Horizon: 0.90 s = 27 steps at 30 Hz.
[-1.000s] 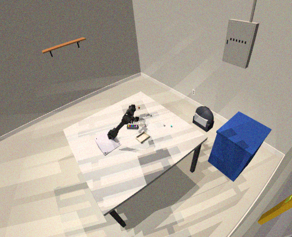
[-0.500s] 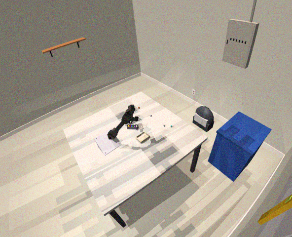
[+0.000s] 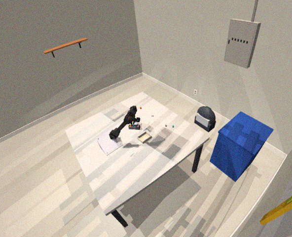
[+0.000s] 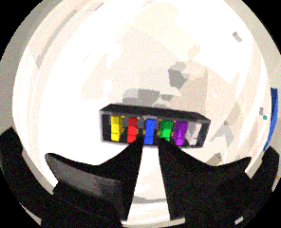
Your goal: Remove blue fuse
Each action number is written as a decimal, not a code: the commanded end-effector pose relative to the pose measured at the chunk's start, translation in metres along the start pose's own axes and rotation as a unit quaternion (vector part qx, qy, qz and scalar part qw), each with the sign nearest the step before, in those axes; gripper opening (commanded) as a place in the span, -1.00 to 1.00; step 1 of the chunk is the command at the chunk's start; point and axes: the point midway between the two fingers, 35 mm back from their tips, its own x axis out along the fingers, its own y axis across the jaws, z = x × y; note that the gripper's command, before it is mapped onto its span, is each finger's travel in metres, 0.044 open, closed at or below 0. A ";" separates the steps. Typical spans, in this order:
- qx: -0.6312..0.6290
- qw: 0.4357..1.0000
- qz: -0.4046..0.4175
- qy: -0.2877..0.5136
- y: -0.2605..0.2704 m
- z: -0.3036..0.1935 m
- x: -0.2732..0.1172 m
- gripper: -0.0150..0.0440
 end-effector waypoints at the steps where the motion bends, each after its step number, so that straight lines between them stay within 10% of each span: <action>1: -0.003 1.000 -0.003 0.000 0.000 0.000 0.004 -0.25; 27: -0.003 1.000 -0.003 0.001 0.000 0.000 0.024 -0.25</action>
